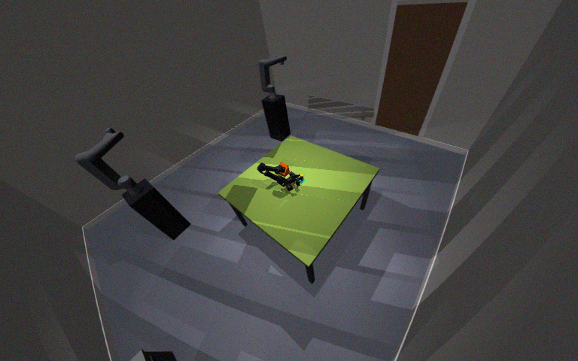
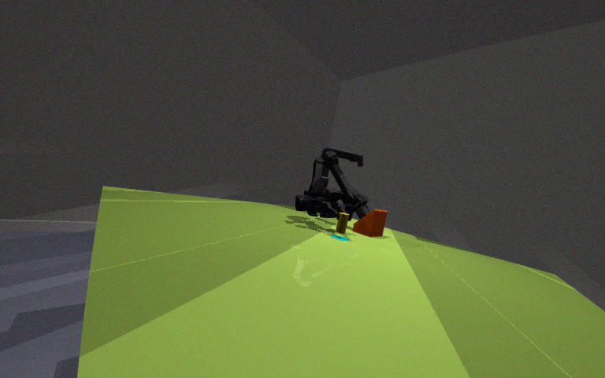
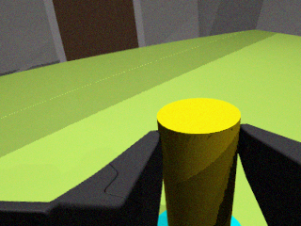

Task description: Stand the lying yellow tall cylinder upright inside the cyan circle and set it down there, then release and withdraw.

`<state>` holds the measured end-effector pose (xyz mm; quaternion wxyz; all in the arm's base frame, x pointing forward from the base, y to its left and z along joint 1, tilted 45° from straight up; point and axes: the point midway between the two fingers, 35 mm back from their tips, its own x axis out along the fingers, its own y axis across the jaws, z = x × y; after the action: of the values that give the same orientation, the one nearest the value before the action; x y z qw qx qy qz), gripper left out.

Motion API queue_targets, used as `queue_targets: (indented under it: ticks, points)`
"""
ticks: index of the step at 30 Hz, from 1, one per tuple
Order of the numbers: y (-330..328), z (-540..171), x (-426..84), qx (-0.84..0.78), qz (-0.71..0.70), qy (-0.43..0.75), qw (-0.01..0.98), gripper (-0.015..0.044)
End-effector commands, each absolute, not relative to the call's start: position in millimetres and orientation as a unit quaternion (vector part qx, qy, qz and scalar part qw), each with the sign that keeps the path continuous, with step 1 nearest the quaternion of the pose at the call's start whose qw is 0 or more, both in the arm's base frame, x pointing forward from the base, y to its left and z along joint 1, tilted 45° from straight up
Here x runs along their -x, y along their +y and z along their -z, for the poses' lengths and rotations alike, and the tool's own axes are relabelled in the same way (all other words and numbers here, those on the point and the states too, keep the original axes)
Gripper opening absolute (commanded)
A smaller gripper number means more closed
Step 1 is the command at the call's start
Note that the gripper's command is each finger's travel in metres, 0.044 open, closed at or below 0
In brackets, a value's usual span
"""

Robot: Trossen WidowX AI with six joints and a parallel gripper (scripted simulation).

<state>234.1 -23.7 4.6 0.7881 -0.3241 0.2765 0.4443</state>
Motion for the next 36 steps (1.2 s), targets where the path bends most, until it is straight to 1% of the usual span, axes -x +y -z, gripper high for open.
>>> queue_targets:
  ticks: [1, 15, 26, 31, 36]
  points:
    - [-28, 2, -233, 0.324, -0.445, 0.275, 0.788, 0.0105]
    - [-34, 9, -232, 0.325, -0.444, 0.278, 0.788, 0.0105]
    - [-34, 9, -232, 0.325, -0.444, 0.278, 0.788, 0.0394]
    - [-34, 8, -232, 0.325, -0.444, 0.278, 0.788, 0.0400]
    - [-19, -9, -238, 0.326, -0.445, 0.279, 0.786, 0.0400]
